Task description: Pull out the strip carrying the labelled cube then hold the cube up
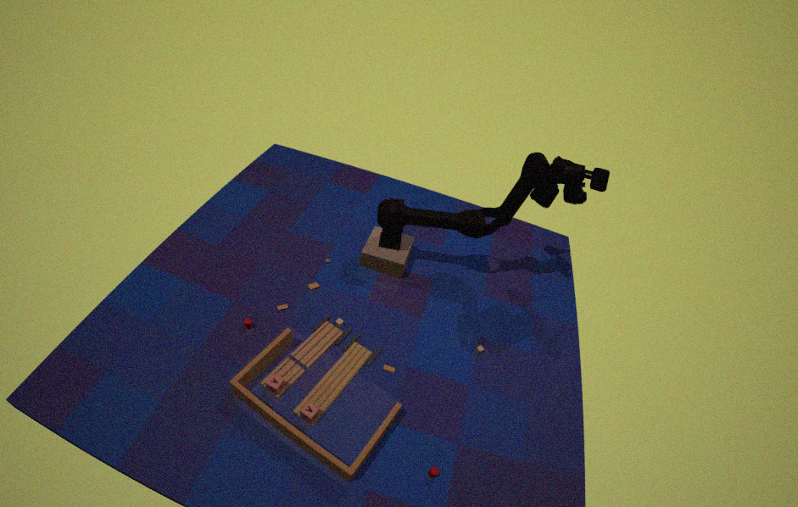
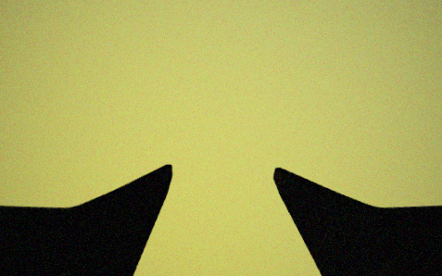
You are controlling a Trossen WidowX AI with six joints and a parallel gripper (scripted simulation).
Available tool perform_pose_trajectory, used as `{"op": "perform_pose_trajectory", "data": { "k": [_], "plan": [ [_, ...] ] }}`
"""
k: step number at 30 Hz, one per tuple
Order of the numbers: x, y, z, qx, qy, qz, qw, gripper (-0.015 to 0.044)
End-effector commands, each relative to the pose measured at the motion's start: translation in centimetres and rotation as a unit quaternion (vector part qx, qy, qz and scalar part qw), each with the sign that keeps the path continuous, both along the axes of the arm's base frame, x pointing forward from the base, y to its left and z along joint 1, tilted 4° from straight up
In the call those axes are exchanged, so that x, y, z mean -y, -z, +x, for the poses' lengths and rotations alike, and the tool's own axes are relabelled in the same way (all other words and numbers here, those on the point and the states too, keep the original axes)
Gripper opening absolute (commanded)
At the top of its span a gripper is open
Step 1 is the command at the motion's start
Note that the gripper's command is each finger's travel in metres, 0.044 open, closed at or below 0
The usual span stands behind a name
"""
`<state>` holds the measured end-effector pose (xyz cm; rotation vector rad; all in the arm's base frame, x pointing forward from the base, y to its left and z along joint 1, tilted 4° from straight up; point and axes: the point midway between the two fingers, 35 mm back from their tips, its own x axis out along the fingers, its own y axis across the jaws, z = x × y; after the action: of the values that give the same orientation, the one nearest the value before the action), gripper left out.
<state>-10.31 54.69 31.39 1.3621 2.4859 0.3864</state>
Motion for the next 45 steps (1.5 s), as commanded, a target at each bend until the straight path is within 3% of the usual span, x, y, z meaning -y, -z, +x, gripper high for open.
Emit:
{"op": "perform_pose_trajectory", "data": {
  "k": [1,11,24,35,45],
  "plan": [
    [0.1,-0.2,-0.1,-0.001,-0.001,0.003,1.000,0.0400],
    [7.5,-12.2,-6.2,-0.045,-0.053,0.181,0.981,0.0400],
    [25.2,-26.6,-9.2,-0.169,-0.132,0.419,0.882,0.0400],
    [42.6,-32.8,-4.2,-0.307,-0.186,0.574,0.736,0.0400],
    [56.4,-32.6,6.0,-0.446,-0.214,0.668,0.557,0.0400]
  ]
}}
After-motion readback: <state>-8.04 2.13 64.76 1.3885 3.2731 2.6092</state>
